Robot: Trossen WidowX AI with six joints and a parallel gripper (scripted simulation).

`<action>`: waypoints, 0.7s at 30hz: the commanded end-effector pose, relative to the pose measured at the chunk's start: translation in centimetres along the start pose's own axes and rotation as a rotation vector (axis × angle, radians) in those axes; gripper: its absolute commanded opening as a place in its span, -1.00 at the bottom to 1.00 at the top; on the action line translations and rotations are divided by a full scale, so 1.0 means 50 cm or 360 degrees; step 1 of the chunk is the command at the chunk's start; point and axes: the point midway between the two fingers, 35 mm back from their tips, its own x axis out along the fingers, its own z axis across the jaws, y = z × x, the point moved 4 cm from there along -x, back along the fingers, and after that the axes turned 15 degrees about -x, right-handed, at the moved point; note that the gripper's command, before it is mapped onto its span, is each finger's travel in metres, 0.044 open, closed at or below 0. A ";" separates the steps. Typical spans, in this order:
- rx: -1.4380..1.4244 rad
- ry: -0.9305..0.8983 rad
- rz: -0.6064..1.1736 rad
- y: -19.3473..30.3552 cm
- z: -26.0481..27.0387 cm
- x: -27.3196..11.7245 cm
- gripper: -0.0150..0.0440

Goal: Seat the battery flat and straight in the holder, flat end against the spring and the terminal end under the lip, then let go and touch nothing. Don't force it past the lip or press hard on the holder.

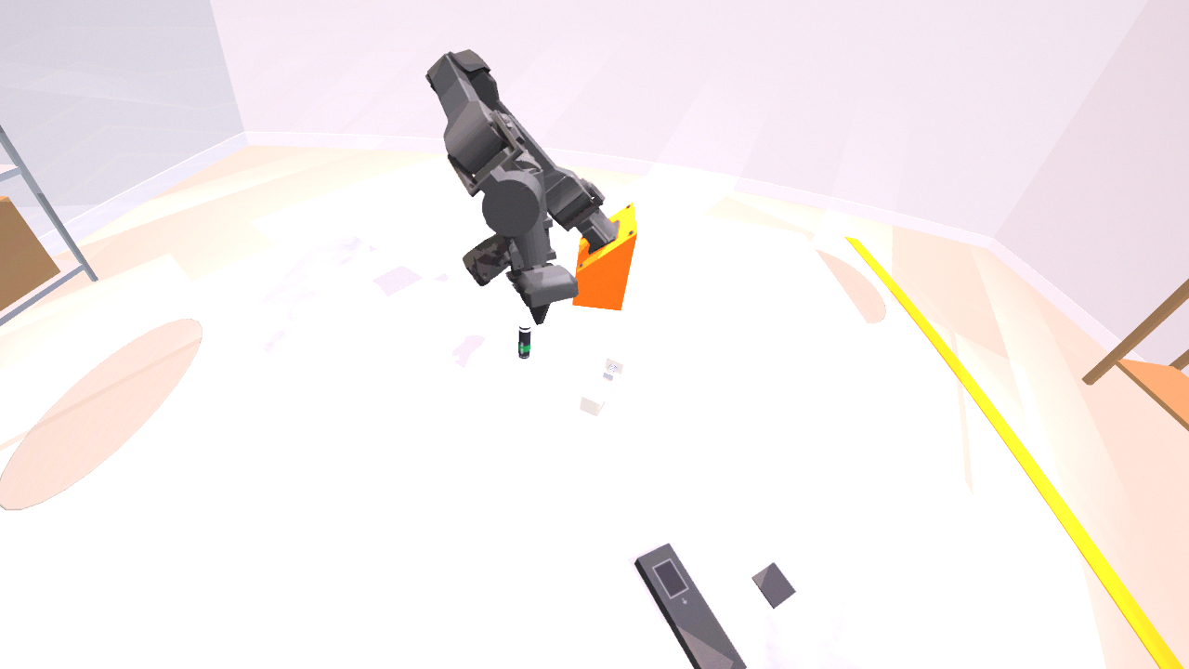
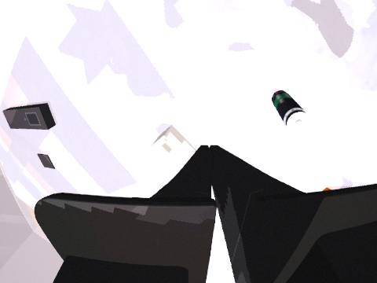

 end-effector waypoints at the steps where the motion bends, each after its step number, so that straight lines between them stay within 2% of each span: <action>1: 0.0026 0.0405 -0.0076 0.022 -0.014 -0.004 -0.49; 11: 0.0026 0.0405 -0.0076 0.022 -0.014 -0.001 -0.49; 21: 0.0027 0.0406 -0.0080 0.014 -0.051 0.142 -0.49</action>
